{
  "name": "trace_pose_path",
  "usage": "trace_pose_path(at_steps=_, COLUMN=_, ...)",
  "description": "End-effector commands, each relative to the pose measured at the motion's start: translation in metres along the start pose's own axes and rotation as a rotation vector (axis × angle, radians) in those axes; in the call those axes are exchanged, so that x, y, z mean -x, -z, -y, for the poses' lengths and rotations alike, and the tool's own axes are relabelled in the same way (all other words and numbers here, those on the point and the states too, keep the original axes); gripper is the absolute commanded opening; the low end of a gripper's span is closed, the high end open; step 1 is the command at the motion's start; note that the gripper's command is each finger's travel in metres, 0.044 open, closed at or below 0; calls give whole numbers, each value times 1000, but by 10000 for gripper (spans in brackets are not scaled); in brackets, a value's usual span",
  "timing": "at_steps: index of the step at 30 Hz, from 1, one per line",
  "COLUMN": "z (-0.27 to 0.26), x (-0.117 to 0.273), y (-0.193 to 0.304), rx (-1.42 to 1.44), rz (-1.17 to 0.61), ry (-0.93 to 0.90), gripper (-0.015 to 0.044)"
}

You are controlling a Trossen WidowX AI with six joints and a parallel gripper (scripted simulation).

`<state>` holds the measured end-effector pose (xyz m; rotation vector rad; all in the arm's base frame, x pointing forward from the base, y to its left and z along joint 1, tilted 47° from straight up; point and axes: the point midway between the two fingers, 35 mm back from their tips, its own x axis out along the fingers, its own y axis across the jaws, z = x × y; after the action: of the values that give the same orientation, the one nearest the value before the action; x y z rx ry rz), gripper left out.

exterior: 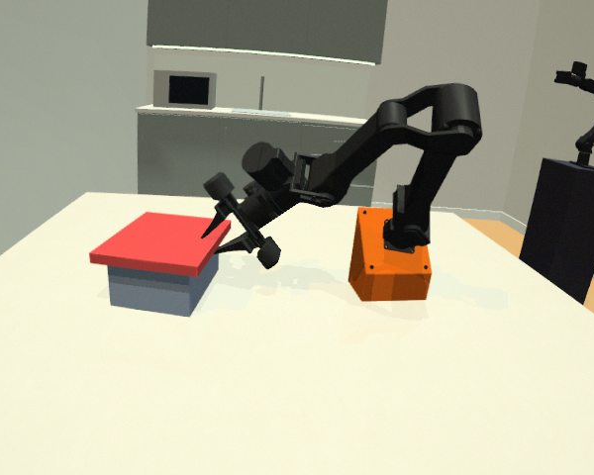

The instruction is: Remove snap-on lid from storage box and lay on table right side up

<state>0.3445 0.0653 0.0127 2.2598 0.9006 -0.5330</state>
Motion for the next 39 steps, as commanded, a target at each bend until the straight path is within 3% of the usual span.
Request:
trace_pose_path(at_steps=1, z=-1, x=1, y=0, rx=0, rz=0, ry=0, gripper=0)
trace_pose_path(at_steps=39, z=-6, x=7, y=0, rx=0, rz=0, ry=0, gripper=0)
